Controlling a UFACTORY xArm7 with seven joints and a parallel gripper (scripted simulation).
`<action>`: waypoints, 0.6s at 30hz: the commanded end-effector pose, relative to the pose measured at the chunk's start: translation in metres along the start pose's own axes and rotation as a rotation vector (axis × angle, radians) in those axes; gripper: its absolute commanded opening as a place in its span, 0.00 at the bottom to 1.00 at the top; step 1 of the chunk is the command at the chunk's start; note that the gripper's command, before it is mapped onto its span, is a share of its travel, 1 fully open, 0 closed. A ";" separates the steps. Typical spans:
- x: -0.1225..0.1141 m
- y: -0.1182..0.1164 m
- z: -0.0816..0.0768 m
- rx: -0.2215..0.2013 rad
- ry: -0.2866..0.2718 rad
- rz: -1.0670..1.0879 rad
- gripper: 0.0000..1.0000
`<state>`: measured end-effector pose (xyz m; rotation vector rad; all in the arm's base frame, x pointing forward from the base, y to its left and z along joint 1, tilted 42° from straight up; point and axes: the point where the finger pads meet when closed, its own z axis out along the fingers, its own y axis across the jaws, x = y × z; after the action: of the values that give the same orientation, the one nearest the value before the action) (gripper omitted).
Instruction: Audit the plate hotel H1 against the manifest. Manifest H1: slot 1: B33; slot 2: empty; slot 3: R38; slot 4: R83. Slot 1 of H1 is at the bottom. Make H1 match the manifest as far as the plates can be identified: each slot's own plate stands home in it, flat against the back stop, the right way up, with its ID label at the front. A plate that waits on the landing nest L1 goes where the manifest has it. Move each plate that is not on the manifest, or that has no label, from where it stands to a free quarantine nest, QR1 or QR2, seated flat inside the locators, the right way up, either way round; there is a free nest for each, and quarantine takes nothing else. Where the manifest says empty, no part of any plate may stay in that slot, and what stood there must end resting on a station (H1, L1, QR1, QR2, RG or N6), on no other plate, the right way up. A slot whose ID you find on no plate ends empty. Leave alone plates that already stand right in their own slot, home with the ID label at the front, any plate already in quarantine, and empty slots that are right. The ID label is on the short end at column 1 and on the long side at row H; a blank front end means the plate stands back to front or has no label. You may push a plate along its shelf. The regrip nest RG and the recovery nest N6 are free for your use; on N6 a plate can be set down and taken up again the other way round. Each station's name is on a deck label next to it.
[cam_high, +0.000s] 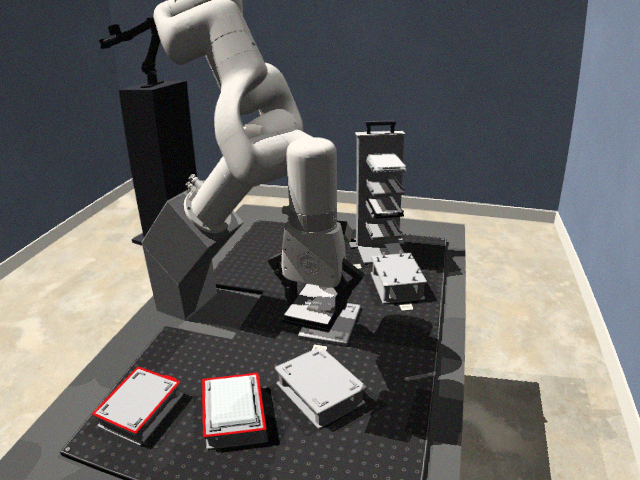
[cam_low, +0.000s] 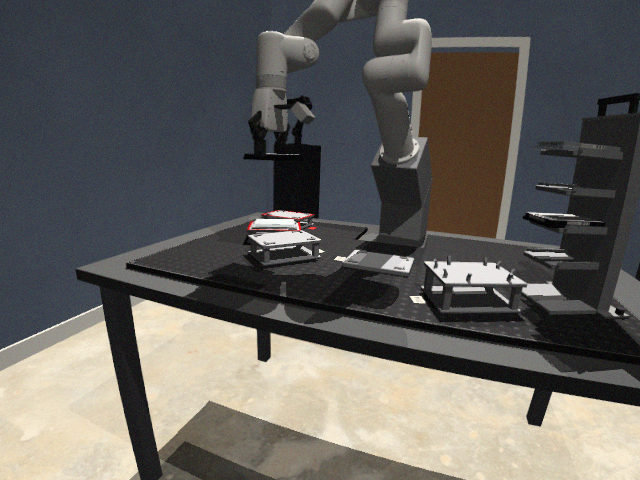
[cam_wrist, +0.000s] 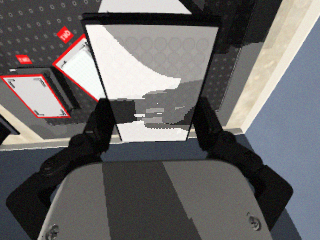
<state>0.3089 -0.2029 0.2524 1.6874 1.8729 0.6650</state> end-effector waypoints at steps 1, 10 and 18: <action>-0.021 -0.012 0.000 -0.003 0.000 0.000 0.00; -0.046 -0.040 0.000 -0.003 -0.001 0.000 0.00; -0.069 -0.067 0.000 -0.003 -0.001 0.000 0.00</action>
<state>0.2741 -0.2628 0.2195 1.6875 1.8734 0.6657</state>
